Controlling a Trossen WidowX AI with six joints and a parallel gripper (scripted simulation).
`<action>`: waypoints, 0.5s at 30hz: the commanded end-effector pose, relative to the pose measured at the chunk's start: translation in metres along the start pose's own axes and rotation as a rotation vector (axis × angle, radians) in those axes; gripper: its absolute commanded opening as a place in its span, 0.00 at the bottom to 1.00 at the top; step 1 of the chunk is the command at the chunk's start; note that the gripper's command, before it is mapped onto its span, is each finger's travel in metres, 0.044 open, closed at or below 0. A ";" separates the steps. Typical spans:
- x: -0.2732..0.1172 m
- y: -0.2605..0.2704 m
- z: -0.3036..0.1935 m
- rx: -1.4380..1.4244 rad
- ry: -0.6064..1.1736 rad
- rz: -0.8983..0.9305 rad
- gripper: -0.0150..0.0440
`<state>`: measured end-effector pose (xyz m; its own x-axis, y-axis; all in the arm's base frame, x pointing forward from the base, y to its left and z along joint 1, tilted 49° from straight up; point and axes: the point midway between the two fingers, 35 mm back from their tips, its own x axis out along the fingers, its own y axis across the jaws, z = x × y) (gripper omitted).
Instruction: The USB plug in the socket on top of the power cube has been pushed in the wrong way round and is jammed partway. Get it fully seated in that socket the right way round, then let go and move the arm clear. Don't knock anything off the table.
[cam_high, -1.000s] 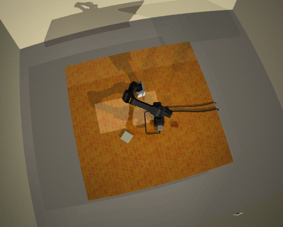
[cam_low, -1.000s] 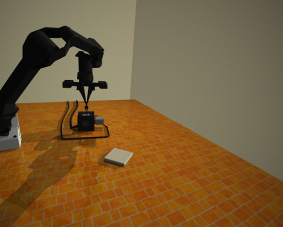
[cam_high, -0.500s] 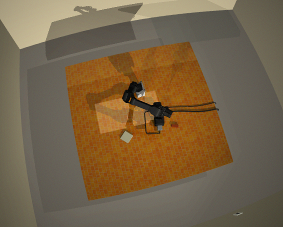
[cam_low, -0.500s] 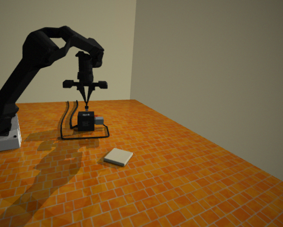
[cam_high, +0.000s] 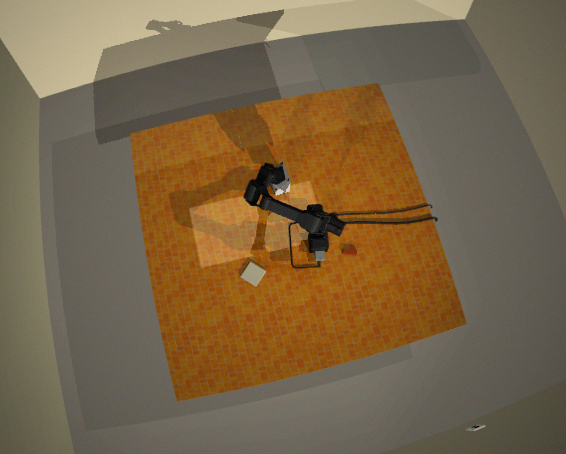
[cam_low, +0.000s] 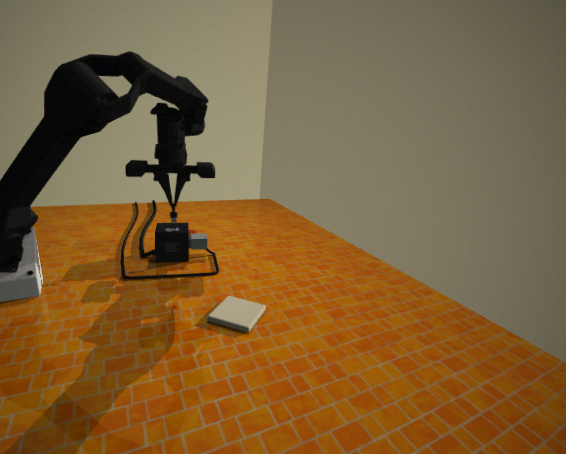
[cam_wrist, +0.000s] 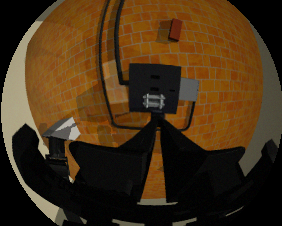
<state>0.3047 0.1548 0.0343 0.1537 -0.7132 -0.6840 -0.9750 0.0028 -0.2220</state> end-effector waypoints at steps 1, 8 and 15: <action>0.002 0.002 -0.001 -0.006 -0.001 0.006 0.25; 0.003 0.002 -0.001 -0.006 -0.006 0.006 0.25; 0.003 0.002 0.000 -0.006 -0.011 0.006 0.25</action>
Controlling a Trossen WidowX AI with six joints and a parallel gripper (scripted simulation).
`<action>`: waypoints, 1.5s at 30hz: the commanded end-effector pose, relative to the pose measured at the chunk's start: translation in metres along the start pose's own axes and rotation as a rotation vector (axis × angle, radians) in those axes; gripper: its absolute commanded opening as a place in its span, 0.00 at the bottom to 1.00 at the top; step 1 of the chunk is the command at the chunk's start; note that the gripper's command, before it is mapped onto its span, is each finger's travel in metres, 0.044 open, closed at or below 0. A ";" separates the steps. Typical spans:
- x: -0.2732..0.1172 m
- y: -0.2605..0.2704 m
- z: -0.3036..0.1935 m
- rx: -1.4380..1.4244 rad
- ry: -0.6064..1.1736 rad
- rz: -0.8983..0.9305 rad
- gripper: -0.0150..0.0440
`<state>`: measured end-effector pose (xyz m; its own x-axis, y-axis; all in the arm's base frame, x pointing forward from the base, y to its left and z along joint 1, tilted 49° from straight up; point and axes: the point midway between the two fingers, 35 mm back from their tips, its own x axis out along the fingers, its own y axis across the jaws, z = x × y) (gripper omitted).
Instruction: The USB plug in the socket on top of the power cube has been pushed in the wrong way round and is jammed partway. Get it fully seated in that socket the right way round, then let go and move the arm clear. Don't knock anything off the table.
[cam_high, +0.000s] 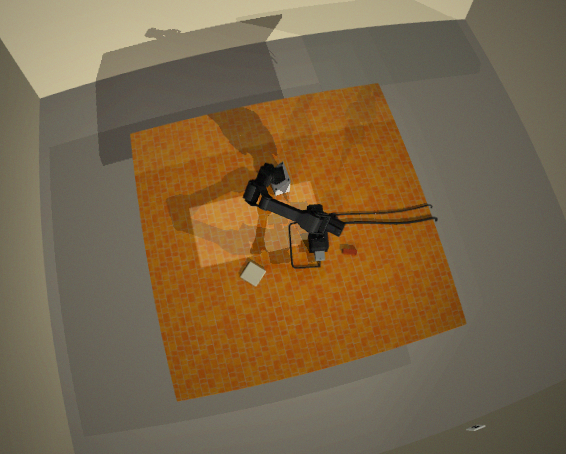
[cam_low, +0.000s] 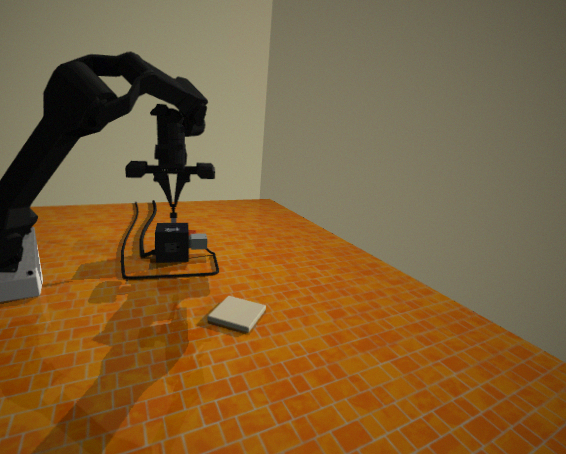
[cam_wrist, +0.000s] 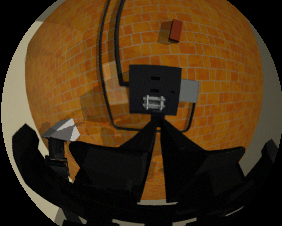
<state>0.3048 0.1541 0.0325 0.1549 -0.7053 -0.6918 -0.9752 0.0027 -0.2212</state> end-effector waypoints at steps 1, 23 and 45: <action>0.002 0.002 -0.001 -0.006 -0.001 0.006 0.25; 0.004 0.002 0.000 -0.007 -0.017 0.007 0.25; 0.007 0.003 0.001 -0.008 -0.034 0.007 0.25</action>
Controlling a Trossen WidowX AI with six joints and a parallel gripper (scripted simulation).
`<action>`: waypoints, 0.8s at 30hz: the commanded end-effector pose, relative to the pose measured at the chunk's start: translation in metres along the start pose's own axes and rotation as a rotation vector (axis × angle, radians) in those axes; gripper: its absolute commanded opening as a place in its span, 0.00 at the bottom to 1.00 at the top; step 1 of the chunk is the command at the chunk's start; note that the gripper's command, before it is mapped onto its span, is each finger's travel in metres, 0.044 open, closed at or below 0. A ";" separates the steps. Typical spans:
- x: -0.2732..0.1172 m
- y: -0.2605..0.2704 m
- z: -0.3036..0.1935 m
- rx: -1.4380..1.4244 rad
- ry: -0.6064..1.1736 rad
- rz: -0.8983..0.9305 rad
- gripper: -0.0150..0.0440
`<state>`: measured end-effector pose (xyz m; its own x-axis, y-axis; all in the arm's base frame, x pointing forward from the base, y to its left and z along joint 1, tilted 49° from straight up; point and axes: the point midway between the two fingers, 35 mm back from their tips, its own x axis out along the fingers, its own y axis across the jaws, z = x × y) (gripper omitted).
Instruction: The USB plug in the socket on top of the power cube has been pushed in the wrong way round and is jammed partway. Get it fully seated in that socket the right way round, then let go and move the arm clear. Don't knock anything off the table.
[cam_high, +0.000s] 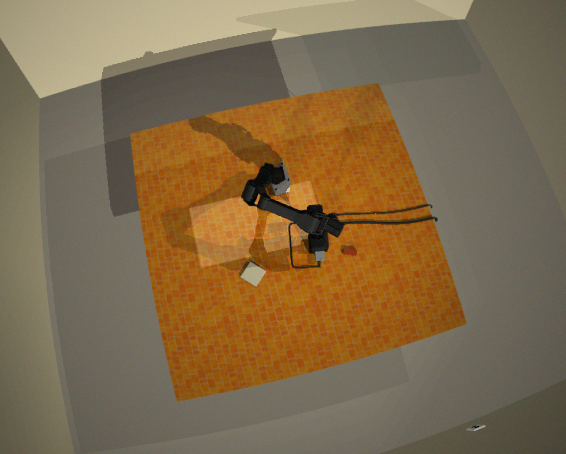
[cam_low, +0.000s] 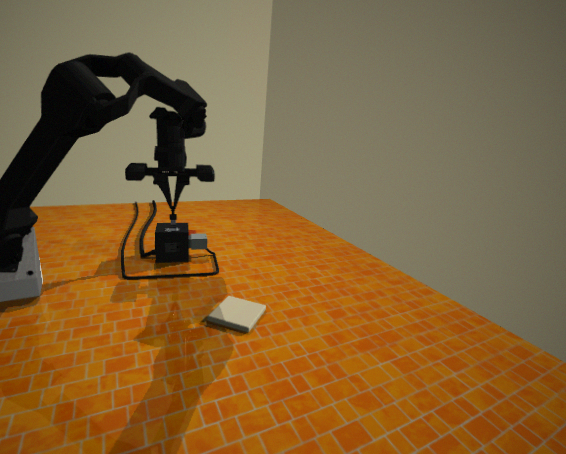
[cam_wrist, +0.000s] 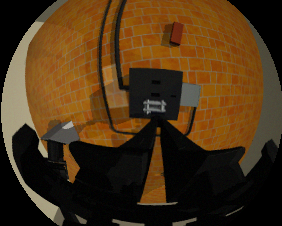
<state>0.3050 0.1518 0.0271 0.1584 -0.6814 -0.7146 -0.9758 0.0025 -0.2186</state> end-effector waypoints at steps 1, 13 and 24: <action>0.002 0.002 -0.001 -0.006 -0.001 0.006 0.25; 0.003 0.002 -0.001 -0.006 -0.010 0.006 0.25; 0.005 0.002 0.000 -0.007 -0.018 0.007 0.25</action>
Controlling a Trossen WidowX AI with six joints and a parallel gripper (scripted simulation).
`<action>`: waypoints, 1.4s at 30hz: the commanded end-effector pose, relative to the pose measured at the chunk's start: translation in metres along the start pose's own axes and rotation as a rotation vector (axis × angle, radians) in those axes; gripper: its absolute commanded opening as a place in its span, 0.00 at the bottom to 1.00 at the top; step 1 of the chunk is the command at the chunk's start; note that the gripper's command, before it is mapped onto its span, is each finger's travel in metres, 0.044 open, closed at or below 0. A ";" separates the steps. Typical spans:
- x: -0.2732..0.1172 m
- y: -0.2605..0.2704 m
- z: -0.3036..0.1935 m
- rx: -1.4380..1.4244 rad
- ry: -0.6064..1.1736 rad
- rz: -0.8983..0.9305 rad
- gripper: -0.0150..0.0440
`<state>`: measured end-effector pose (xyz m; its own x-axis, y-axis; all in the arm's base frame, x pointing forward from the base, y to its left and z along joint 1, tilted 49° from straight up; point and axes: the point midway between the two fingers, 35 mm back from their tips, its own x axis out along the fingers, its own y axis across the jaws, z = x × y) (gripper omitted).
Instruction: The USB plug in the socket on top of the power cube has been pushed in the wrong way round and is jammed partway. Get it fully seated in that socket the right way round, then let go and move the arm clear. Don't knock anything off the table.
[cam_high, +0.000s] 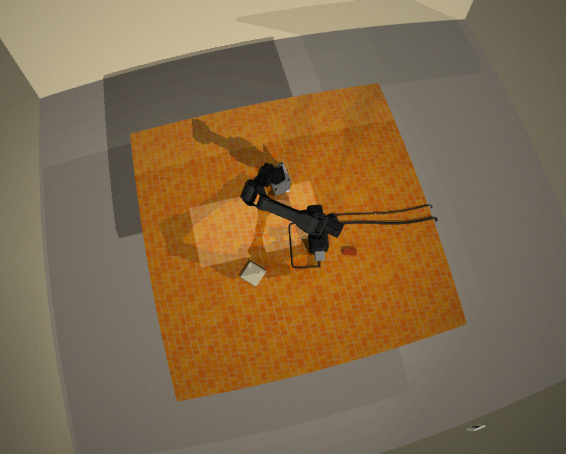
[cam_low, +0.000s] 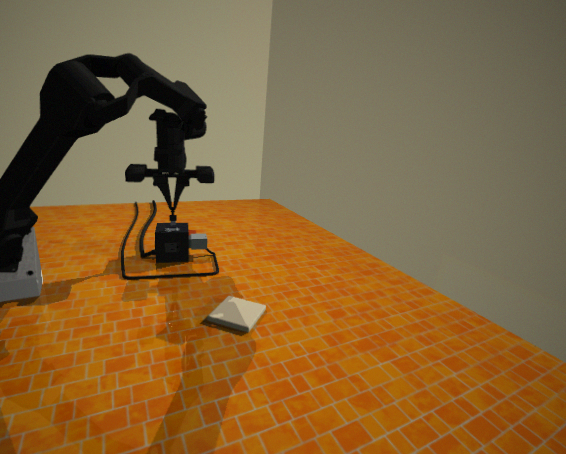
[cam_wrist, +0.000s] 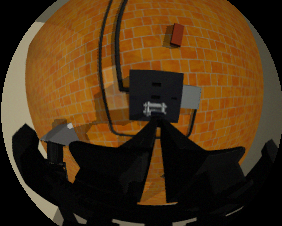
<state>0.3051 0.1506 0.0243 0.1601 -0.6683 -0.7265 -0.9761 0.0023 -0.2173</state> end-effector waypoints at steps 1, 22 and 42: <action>0.002 0.002 -0.001 -0.006 -0.001 0.006 0.25; 0.004 0.002 -0.001 -0.006 -0.010 0.006 0.25; 0.007 0.002 -0.001 -0.006 -0.010 0.006 0.25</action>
<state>0.3052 0.1472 0.0204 0.1597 -0.6593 -0.7347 -0.9765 0.0034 -0.2154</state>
